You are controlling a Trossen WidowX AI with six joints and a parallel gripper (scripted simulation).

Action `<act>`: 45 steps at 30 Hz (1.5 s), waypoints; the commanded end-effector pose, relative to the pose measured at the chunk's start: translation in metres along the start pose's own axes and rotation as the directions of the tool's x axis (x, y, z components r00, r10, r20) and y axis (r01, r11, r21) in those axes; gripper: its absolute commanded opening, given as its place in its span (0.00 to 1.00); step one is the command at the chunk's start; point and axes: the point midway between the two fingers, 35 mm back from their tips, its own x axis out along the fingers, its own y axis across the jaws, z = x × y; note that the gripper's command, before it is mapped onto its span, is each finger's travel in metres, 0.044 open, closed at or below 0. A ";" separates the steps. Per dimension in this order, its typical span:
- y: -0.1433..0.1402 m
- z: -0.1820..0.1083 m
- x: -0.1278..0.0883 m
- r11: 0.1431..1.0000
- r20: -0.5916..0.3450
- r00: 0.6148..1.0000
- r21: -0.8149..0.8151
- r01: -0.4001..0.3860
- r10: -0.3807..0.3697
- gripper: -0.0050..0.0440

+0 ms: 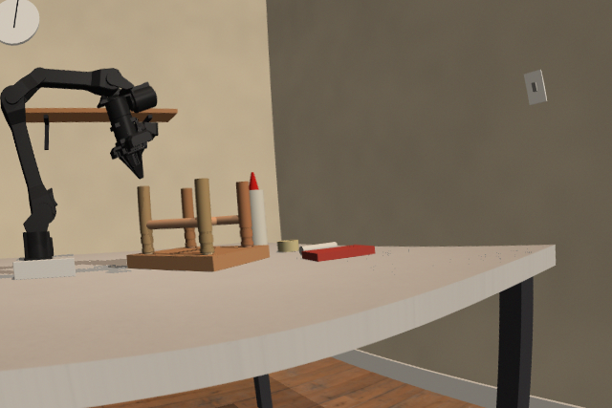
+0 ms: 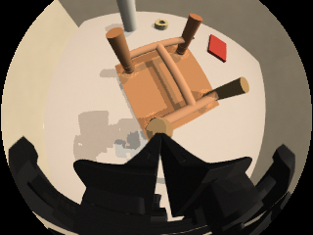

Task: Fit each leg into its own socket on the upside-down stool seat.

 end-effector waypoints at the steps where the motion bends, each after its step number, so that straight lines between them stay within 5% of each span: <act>1: 0.000 0.004 -0.007 1.000 0.007 1.000 0.000 0.000 0.000 0.10; 6: 0.002 0.010 -0.005 1.000 0.001 1.000 -0.007 -0.006 0.006 0.10; 17: 0.031 0.090 0.002 0.995 -0.023 0.998 -0.085 -0.052 0.050 0.10; 27: 0.076 0.152 0.031 0.983 -0.086 0.995 -0.169 -0.064 0.050 0.10; 45: 0.082 0.147 0.059 0.981 -0.094 0.994 -0.181 -0.064 0.048 0.10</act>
